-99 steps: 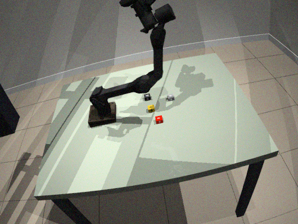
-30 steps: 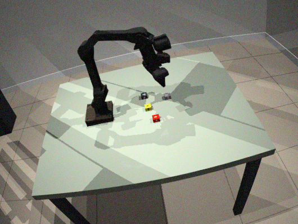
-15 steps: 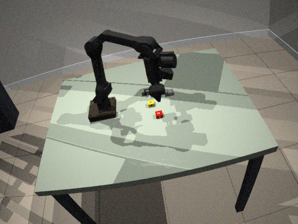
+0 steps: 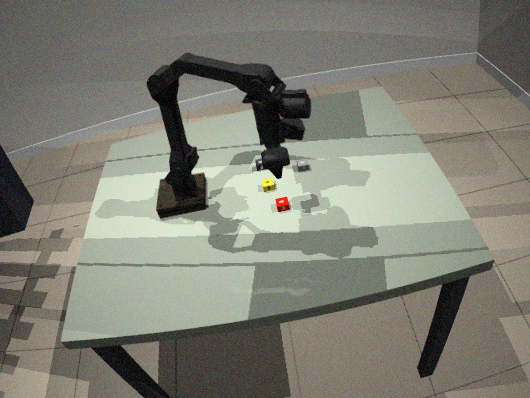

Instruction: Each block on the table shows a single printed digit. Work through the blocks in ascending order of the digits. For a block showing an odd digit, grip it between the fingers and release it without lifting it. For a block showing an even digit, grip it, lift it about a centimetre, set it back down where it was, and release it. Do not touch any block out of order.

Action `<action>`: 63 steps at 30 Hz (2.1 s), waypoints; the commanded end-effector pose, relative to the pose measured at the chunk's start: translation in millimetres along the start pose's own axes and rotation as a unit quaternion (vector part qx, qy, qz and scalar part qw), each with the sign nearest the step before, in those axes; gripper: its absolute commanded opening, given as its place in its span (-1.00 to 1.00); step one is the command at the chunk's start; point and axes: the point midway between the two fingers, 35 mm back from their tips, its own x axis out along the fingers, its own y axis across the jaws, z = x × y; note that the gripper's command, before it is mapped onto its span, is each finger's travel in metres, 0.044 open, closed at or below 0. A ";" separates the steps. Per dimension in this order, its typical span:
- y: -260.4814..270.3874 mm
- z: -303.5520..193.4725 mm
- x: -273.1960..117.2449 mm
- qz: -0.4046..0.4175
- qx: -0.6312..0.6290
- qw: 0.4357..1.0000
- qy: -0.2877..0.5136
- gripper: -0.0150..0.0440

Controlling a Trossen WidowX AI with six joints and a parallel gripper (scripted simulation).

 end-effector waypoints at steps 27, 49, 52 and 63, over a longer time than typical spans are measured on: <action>80.0 -33.7 0.1 0.004 -0.008 1.000 0.001 0.86; 177.3 -48.9 -1.3 0.009 -0.007 1.000 0.001 0.86; 177.3 -48.9 -1.3 0.009 -0.007 1.000 0.001 0.86; 166.7 12.0 -7.3 0.008 -0.007 1.000 -0.001 0.86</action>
